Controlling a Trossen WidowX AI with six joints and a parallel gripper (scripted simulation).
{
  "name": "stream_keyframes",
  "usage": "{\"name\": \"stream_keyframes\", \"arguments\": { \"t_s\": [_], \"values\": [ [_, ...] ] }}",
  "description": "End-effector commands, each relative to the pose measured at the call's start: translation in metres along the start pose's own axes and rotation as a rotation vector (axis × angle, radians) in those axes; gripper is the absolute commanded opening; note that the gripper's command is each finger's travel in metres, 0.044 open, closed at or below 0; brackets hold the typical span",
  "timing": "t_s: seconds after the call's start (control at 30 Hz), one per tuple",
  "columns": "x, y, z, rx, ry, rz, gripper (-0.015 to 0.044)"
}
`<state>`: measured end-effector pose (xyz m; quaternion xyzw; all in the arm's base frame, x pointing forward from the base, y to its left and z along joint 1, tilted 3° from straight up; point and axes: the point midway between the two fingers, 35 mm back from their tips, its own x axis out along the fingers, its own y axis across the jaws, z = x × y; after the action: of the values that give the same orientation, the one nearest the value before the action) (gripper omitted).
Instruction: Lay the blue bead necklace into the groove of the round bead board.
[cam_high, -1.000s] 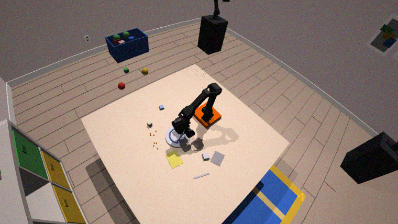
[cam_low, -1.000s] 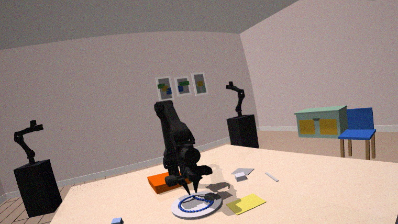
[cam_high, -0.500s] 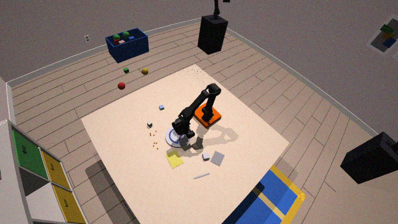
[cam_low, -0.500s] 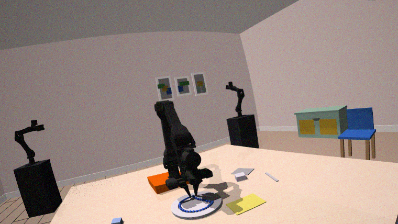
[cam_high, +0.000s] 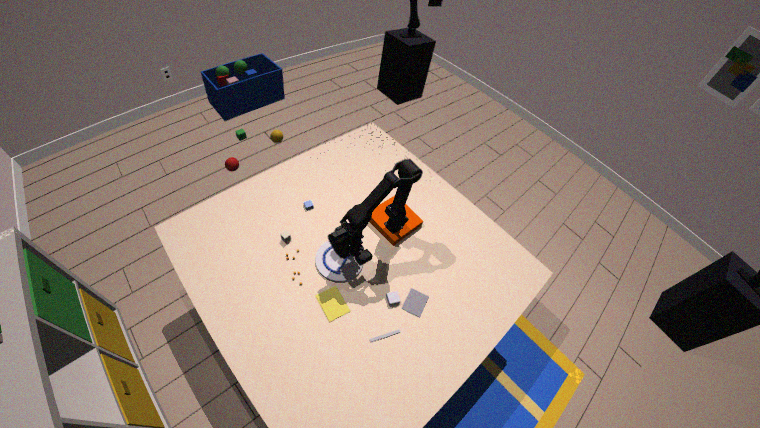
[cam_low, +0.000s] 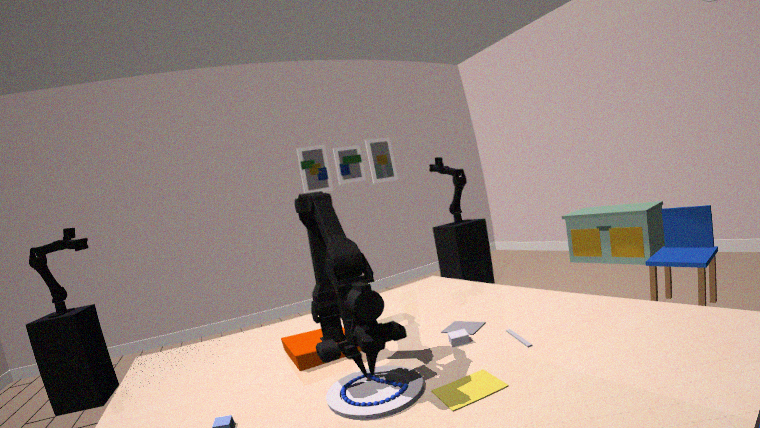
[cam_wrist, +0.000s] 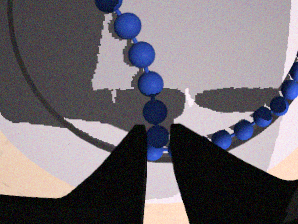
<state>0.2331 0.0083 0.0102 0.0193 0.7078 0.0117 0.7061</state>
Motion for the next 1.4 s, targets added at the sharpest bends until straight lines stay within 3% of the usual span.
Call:
{"name": "stream_keyframes", "arguments": {
  "t_s": [0.0, 1.37],
  "values": [
    [0.0, 0.0, 0.0, 0.0, 0.0, 0.0, 0.0],
    [-0.006, 0.013, -0.008, 0.007, 0.008, 0.004, 0.0]
  ]
}}
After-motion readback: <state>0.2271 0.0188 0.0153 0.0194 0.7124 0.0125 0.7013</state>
